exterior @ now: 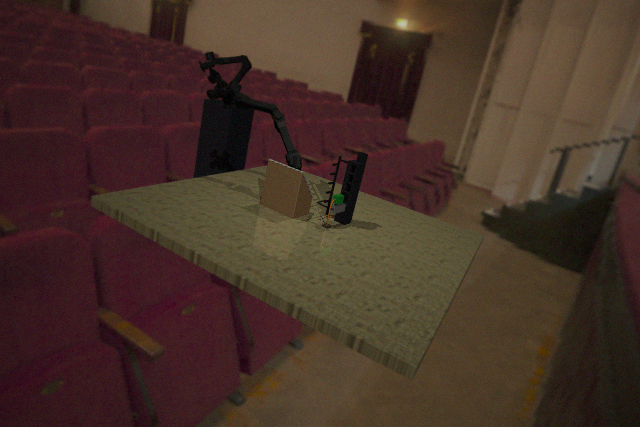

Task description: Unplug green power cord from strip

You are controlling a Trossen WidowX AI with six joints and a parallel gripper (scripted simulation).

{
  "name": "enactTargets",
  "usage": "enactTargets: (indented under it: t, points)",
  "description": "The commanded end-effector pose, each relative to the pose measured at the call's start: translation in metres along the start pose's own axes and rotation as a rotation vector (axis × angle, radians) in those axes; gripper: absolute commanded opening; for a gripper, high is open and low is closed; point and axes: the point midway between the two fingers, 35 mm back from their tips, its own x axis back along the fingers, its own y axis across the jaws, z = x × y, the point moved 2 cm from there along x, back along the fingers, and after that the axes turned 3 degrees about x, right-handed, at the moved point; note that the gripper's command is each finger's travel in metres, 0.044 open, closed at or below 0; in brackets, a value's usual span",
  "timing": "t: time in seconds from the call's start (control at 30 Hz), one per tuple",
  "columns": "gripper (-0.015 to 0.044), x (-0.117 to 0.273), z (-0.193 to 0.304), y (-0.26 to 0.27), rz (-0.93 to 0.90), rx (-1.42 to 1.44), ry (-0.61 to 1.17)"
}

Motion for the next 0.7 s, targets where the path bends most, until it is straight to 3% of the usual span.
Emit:
enactTargets:
  t: [0.0,0.13,0.27,0.4,0.67]
  points:
    - [0.0374,-0.002,0.0,-0.001,0.001,0.0,-0.001]
    - [0.0269,-0.031,0.002,-0.02,0.035,-0.007,-0.025]
    - [0.0164,-0.085,0.008,-0.057,0.13,-0.005,-0.019]
    - [0.016,-0.116,0.009,-0.082,0.16,-0.026,-0.076]
    - [0.016,-0.208,0.035,-0.193,0.414,0.019,-0.056]
